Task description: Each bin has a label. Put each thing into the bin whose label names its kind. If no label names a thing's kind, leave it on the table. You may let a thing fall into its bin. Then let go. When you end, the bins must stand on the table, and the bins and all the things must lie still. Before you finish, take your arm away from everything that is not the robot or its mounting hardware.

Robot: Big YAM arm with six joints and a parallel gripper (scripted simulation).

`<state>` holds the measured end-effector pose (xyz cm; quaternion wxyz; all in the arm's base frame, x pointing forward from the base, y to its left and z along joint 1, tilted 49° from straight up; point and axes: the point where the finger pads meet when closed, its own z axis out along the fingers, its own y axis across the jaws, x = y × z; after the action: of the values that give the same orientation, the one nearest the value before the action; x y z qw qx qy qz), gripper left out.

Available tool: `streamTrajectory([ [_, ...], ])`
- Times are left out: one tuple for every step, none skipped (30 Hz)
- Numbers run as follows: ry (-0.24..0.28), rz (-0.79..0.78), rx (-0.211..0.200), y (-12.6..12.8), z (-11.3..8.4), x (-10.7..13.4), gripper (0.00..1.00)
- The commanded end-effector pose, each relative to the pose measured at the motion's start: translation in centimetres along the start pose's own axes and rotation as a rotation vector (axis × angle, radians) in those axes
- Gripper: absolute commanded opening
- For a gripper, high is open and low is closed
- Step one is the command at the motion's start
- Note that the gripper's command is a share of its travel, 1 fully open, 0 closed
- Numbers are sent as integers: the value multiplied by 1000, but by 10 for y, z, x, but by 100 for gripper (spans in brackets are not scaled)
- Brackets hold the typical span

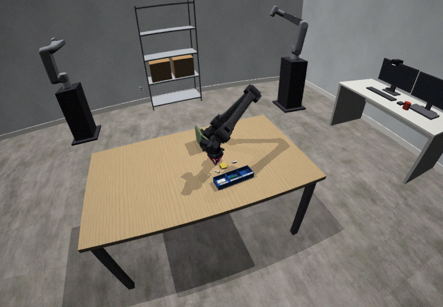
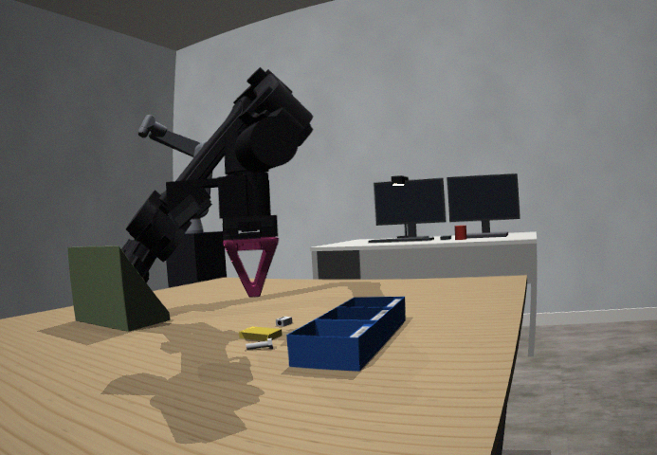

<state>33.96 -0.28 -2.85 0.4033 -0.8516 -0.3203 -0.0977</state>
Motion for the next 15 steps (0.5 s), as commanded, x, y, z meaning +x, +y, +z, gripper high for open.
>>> streamTrajectory([
  [16,19,-44,17,-12,10,29],
  [16,18,-45,18,-12,10,29],
  [16,17,-45,18,-12,11,29],
  [16,15,-45,19,-12,12,29],
  [16,14,-46,19,-12,13,29],
  [16,12,-46,20,-12,13,29],
  [14,14,-44,19,-11,13,29],
  [13,15,-42,18,-10,12,29],
  [13,14,-42,18,-10,12,29],
  [13,14,-42,18,-10,12,29],
  [13,14,-42,18,-10,12,29],
  [13,13,-42,19,-10,13,29],
  [13,13,-43,19,-11,13,29],
  [13,12,-43,19,-11,14,29],
  [13,10,-43,19,-11,14,29],
])
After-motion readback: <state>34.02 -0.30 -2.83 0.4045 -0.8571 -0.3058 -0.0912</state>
